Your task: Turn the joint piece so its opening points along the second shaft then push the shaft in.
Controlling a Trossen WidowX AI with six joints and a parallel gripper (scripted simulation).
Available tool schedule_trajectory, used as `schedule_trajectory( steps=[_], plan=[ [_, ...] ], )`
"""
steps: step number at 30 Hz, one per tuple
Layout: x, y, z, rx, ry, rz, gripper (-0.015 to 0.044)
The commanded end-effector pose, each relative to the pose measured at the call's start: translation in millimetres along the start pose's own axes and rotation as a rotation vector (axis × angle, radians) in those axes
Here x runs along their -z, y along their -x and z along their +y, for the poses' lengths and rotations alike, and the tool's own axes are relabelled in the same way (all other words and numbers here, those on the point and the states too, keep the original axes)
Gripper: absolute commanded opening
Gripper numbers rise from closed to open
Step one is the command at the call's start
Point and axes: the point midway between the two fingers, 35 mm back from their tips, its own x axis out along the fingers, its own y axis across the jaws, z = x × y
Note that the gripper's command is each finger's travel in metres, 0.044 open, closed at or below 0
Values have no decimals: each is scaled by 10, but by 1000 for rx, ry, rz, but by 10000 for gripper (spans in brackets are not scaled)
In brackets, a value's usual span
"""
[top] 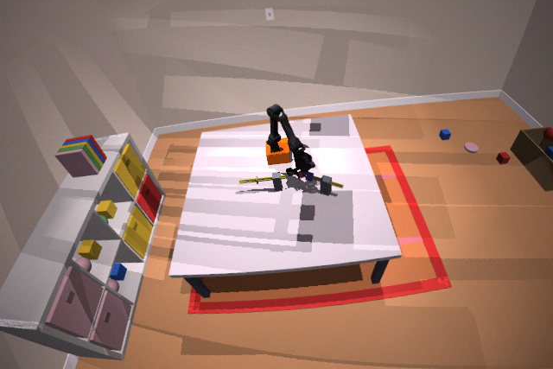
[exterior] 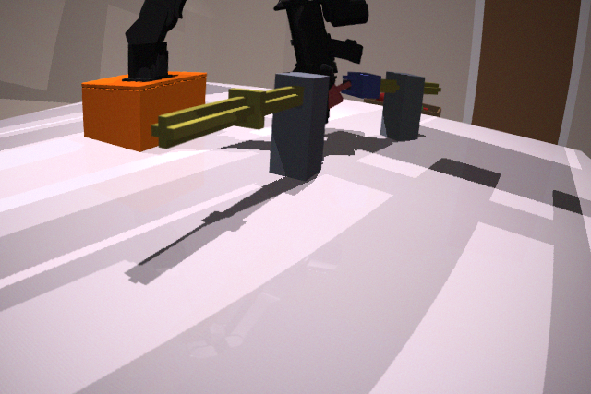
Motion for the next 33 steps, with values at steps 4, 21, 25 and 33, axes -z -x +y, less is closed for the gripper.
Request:
schedule_trajectory(
  steps=[4,21,25,33],
  plan=[
    [3,-4,-1,0,5,1,182],
    [3,-4,-1,0,5,1,182],
    [3,-4,-1,0,5,1,182],
    [0,0,0,0,0,0,147]
  ],
)
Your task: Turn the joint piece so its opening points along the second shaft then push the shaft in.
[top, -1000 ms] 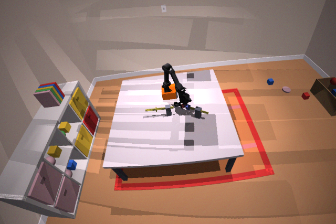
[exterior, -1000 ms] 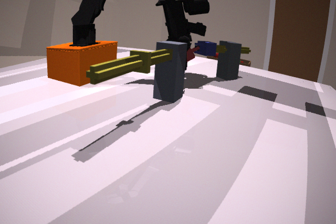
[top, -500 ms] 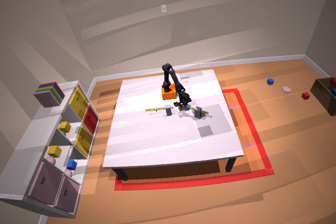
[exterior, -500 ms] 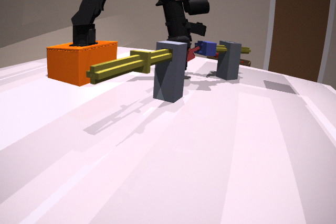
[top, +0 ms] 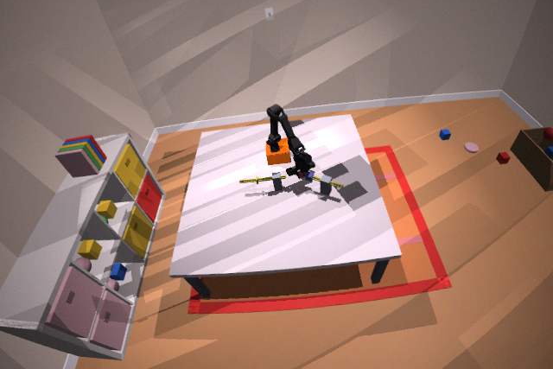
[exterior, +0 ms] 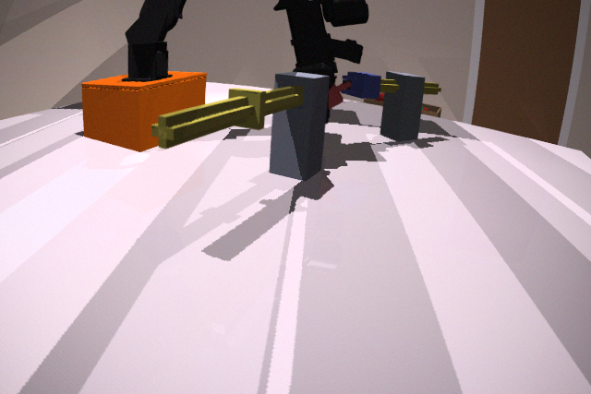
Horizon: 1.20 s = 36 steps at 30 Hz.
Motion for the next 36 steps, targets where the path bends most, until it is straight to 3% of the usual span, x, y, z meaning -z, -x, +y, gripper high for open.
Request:
schedule_trajectory(
  steps=[1,7,36],
  plan=[
    [0,0,0,0,0,0,147],
    [0,0,0,0,0,0,0],
    [-9,91,-172,-62,388,195,0]
  ],
)
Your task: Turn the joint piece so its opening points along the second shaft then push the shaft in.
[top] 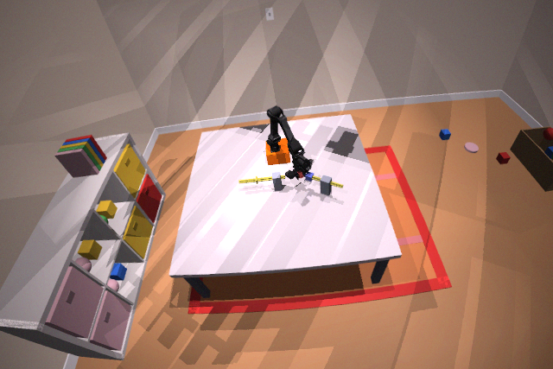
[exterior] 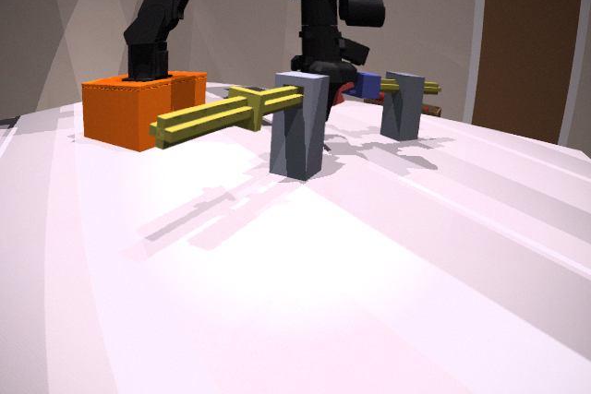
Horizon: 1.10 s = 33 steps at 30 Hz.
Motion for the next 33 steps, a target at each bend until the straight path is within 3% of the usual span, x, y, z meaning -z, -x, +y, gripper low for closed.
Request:
schedule_trajectory(
  steps=[1,33],
  plan=[
    [5,17,-34,-5,78,37,0],
    [-43,134,-266,29,587,277,0]
  ],
)
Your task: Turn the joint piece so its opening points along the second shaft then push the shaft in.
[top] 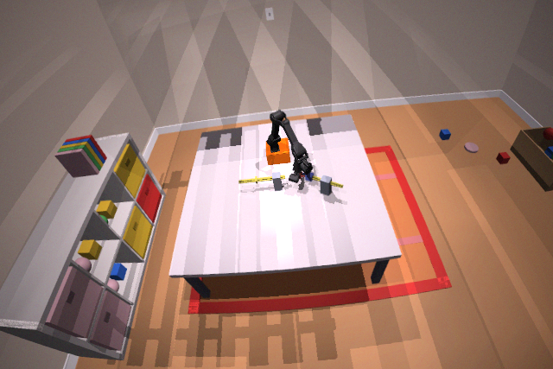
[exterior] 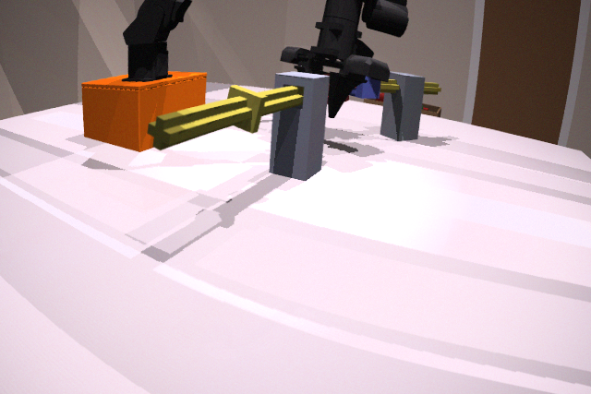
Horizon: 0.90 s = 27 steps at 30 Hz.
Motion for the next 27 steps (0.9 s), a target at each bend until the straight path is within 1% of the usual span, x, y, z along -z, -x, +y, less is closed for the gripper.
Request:
schedule_trajectory(
  steps=[1,27],
  plan=[
    [5,18,-38,15,78,38,0],
    [8,21,-40,16,88,47,0]
  ],
)
